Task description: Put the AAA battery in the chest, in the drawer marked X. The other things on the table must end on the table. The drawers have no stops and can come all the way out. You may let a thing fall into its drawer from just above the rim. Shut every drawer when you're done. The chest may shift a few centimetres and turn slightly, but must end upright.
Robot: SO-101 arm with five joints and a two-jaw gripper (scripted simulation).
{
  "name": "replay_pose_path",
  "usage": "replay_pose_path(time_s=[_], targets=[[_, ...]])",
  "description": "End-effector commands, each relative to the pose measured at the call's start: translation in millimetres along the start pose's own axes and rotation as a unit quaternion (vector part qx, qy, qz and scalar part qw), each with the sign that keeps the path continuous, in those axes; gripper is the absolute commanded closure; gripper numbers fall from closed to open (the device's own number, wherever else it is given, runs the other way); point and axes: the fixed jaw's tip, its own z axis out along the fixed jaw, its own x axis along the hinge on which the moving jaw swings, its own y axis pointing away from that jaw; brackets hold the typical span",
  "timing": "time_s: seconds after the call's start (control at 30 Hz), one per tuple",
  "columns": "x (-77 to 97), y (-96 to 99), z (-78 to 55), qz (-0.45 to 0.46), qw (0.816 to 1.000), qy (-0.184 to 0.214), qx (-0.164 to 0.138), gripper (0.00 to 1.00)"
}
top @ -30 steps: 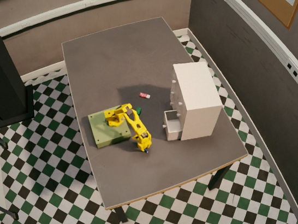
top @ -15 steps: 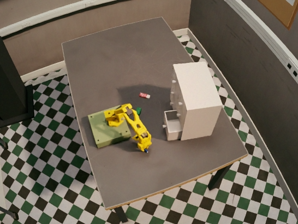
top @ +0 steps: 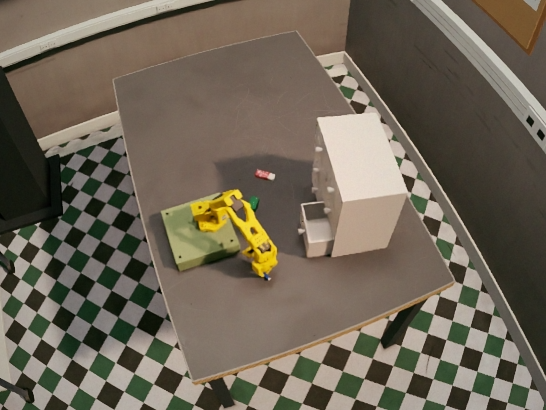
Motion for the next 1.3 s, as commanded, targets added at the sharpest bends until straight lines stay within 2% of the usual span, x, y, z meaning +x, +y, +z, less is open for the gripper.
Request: replay_pose_path(time_s=[0.0,0.8,1.27], targets=[[-5.1,-0.3,3.4,0.0,1.0,-0.011,0.0,0.98],[-5.1,-0.3,3.4,0.0,1.0,-0.011,0.0,1.0],[-2.6,-0.1,-28.5,0.0,1.0,-0.011,0.0,1.0]])
